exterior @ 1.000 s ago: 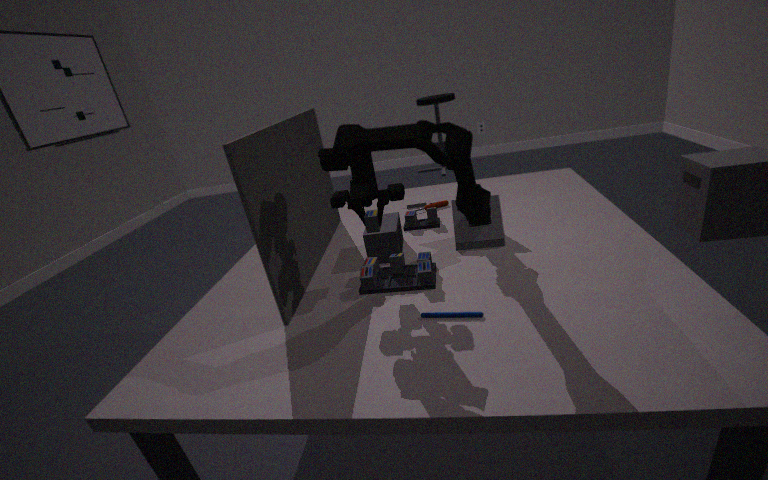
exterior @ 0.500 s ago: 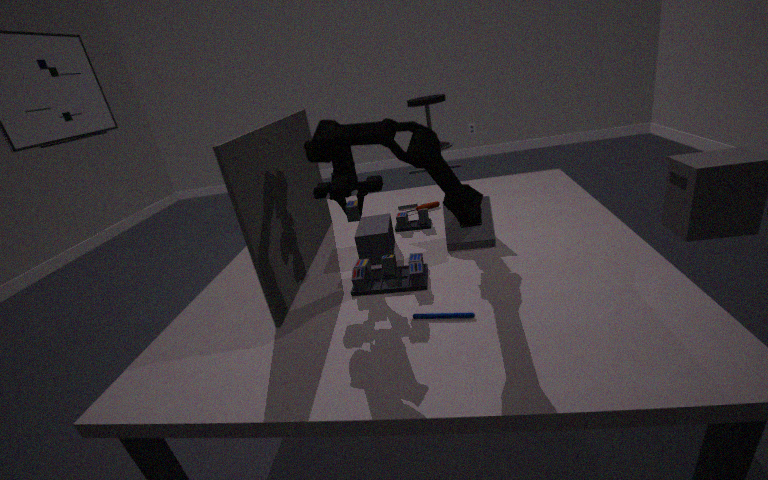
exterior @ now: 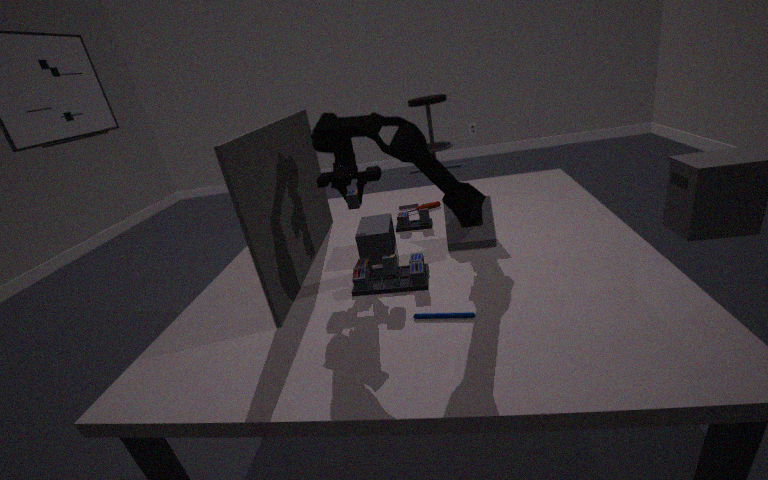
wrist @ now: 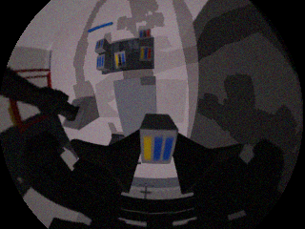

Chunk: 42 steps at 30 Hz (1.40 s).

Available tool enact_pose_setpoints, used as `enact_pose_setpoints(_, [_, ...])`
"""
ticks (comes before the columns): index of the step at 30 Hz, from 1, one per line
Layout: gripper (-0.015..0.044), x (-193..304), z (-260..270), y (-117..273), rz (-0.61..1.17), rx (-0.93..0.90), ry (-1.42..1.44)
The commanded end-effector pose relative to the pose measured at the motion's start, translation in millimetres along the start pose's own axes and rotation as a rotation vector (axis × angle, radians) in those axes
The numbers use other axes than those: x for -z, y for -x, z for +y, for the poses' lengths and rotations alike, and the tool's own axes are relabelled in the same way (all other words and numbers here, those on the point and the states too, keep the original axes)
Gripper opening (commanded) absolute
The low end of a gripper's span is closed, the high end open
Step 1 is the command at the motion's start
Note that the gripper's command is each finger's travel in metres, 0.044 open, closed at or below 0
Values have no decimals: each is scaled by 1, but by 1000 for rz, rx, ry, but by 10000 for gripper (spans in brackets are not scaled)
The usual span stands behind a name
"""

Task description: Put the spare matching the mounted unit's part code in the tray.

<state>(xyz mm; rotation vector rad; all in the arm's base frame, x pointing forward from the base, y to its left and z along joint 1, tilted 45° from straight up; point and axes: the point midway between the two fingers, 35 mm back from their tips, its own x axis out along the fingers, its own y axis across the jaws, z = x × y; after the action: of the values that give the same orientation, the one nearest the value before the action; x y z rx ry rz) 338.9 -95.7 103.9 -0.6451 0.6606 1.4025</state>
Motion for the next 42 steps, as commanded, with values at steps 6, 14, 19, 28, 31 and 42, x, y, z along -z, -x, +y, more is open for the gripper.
enact_pose_setpoints(6, [0,52,-8,-4,-3,-6,24])
enact_pose_setpoints(14, [0,99,-8,-10,-13,-8,50])
enact_pose_setpoints(19, [0,128,-6,-15,-21,-9,67])
enact_pose_setpoints(28, [0,180,5,-28,-38,-8,98])
enact_pose_setpoints(31, [0,193,8,-32,-43,-7,107])
enact_pose_setpoints(42, [0,194,8,-38,-43,-7,107])
